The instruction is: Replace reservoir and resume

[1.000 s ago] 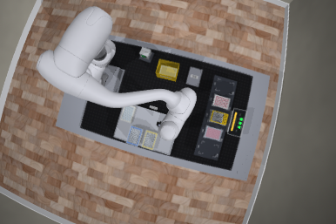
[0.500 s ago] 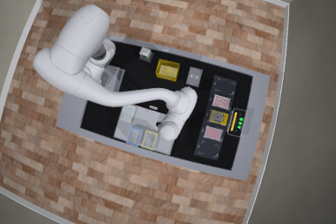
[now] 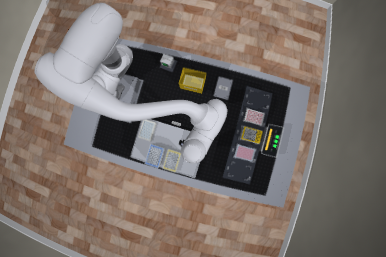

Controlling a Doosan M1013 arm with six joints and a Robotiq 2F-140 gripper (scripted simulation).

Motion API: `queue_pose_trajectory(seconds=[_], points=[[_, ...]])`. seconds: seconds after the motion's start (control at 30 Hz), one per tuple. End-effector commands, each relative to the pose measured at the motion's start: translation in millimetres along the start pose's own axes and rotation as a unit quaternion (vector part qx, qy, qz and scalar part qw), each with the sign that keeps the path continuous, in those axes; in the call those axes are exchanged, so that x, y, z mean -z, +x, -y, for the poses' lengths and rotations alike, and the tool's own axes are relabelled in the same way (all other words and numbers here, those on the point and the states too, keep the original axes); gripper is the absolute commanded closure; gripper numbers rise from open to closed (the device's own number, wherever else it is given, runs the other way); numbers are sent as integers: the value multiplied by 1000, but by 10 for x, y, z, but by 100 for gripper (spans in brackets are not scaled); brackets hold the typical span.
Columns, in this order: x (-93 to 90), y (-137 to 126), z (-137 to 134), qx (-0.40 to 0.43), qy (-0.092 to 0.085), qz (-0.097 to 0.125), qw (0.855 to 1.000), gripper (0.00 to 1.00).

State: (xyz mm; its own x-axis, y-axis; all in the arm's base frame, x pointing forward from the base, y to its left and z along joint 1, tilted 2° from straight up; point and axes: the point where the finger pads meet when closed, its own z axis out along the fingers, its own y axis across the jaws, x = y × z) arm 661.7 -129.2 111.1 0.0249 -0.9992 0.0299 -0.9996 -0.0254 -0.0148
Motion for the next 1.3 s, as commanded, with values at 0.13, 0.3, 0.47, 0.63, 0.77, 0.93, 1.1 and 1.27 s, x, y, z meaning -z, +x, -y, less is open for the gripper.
queue_pose_trajectory(seconds=[0.13, 0.3, 0.47, 0.63, 0.77, 0.93, 1.1, 1.27], points=[[189, -2, 39, 1, 4, 0, 1000, 23], [272, -2, 38, 1, 4, 0, 1000, 23], [322, -2, 38, 1, 4, 0, 1000, 23], [405, -2, 37, 1, 4, 0, 1000, 23], [472, -2, 36, 1, 4, 0, 1000, 23], [539, -2, 36, 1, 4, 0, 1000, 23], [605, -2, 35, 1, 4, 0, 1000, 23], [689, -2, 34, 1, 4, 0, 1000, 23]])
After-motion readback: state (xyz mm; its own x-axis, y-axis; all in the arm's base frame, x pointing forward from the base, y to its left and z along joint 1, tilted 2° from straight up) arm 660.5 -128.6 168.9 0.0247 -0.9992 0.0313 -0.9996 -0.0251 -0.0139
